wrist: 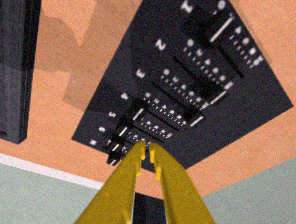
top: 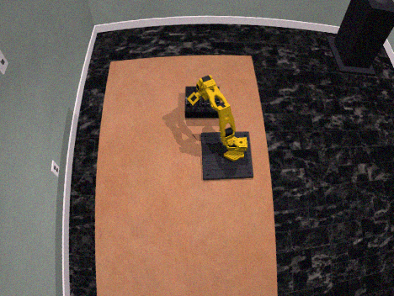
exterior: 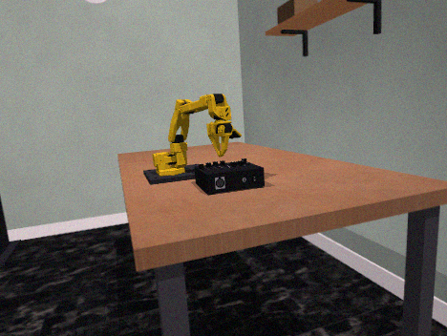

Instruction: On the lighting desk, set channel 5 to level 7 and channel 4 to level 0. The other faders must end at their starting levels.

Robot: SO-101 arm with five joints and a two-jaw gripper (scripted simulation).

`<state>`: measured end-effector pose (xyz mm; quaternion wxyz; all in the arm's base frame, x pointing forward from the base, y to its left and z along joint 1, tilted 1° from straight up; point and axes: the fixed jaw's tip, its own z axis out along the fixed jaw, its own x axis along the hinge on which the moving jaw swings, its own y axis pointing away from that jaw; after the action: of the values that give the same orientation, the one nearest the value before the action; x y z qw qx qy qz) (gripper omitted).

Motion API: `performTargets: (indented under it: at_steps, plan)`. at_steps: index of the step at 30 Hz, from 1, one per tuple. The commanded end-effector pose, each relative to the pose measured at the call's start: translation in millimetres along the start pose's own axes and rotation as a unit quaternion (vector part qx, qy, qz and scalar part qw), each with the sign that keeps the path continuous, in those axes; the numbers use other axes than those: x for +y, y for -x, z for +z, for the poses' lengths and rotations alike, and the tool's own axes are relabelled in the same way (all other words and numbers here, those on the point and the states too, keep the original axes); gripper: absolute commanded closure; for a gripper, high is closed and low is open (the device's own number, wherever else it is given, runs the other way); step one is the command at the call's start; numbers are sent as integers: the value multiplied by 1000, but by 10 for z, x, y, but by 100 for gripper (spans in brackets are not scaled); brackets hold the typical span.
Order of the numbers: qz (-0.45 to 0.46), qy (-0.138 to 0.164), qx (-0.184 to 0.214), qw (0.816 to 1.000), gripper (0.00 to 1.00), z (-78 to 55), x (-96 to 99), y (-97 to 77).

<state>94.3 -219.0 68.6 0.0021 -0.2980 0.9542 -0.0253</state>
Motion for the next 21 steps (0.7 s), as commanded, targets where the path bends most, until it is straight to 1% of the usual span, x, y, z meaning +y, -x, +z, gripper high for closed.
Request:
performTargets:
  at_steps: [1,7,10,13,15,18,21]
  plan:
    - [-58,-5,1,998,100,-52,33,-9]
    - [-173,-6,1,985,100,-82,57,-15]
    - [-233,-6,2,972,100,-98,69,-17]
    - [-294,-7,3,956,100,-114,79,-19]
    - [-294,-7,3,956,100,-114,79,-19]
    - [-355,-7,4,935,100,-129,90,-21]
    - [-415,-8,4,910,100,-145,100,-21]
